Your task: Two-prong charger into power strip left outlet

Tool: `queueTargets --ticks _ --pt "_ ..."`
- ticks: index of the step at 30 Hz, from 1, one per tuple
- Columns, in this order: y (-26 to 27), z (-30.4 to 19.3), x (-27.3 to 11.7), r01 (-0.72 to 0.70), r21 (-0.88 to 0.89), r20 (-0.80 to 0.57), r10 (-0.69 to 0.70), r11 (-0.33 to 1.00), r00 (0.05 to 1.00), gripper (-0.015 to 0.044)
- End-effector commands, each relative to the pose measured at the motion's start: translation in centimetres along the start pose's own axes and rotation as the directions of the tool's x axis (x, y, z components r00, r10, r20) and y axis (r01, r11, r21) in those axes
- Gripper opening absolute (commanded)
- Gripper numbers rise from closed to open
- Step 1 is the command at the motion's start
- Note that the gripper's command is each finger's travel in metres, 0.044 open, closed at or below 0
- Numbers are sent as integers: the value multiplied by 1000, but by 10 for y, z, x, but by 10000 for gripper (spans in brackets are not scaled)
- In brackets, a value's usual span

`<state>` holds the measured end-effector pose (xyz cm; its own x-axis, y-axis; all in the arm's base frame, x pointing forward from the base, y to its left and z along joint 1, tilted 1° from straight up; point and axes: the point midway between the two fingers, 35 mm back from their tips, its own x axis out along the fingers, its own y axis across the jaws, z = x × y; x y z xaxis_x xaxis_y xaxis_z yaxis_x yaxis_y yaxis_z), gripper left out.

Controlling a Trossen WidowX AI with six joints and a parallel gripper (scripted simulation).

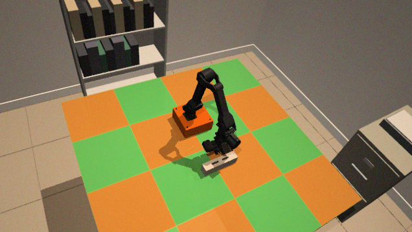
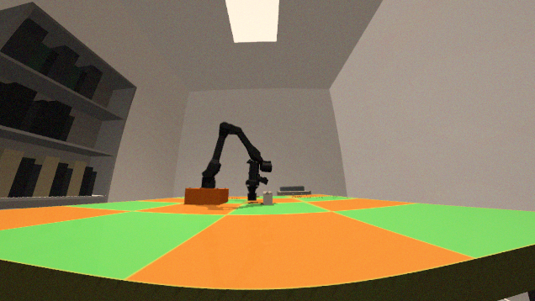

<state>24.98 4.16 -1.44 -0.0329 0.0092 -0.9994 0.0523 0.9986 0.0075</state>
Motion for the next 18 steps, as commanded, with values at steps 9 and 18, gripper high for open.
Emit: queueTargets --ticks 9,18 --pt "-2 14 2 5 -21 5 -5 1000 1000 0" --pt "-2 14 2 5 -21 5 -5 1000 1000 0"
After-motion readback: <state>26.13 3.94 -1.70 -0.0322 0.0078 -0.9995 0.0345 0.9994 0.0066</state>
